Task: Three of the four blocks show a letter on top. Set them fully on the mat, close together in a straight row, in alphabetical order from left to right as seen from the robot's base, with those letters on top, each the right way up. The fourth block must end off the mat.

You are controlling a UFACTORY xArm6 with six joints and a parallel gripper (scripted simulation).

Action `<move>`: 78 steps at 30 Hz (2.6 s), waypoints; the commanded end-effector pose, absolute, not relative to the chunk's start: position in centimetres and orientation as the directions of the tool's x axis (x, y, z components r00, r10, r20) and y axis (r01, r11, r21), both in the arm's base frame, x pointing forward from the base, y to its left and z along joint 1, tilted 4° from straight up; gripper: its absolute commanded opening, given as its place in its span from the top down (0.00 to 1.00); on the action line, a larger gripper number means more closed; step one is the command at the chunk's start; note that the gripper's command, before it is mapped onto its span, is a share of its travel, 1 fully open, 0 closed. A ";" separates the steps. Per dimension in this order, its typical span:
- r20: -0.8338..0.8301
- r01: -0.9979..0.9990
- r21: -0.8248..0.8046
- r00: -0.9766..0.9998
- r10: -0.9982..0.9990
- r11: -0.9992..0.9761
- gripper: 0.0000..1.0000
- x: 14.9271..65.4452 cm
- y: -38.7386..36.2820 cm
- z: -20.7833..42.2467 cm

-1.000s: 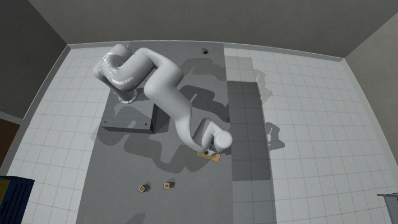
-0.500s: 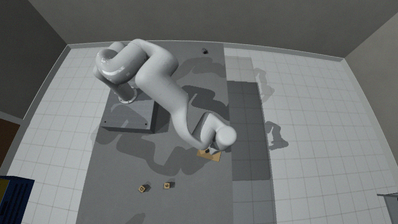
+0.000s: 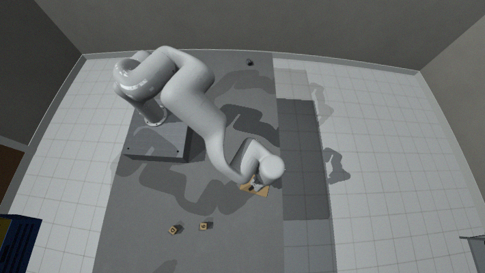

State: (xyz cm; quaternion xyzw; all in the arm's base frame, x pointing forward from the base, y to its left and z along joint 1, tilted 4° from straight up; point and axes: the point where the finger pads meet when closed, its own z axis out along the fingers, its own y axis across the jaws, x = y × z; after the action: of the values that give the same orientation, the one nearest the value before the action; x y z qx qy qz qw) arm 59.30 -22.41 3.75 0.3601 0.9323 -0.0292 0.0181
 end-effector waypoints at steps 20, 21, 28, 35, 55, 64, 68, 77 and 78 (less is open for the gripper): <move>-0.042 0.316 -0.052 -0.948 0.314 0.947 0.72 57.2 -23.9 4.1; -0.042 0.316 -0.052 -0.948 0.314 0.947 0.72 57.2 -23.9 4.1; -0.042 0.316 -0.052 -0.949 0.314 0.947 0.72 57.2 -23.9 3.9; -0.042 0.316 -0.052 -0.949 0.314 0.947 0.72 57.2 -23.9 2.9; -0.042 0.316 -0.052 -0.949 0.314 0.947 0.72 57.3 -24.4 -4.6; -0.042 0.316 -0.052 -0.949 0.314 0.947 0.72 57.3 -24.5 -5.5; -0.042 0.316 -0.052 -0.949 0.314 0.947 0.72 57.3 -24.5 -5.5; -0.042 0.316 -0.052 -0.949 0.314 0.947 0.72 57.3 -24.5 -5.5; -0.042 0.316 -0.052 -0.949 0.314 0.947 0.72 57.3 -24.5 -5.5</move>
State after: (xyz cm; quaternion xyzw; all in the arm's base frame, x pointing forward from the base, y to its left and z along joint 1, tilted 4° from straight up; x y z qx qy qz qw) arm 57.18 -24.43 -5.75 0.1596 0.9867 -0.0286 0.0141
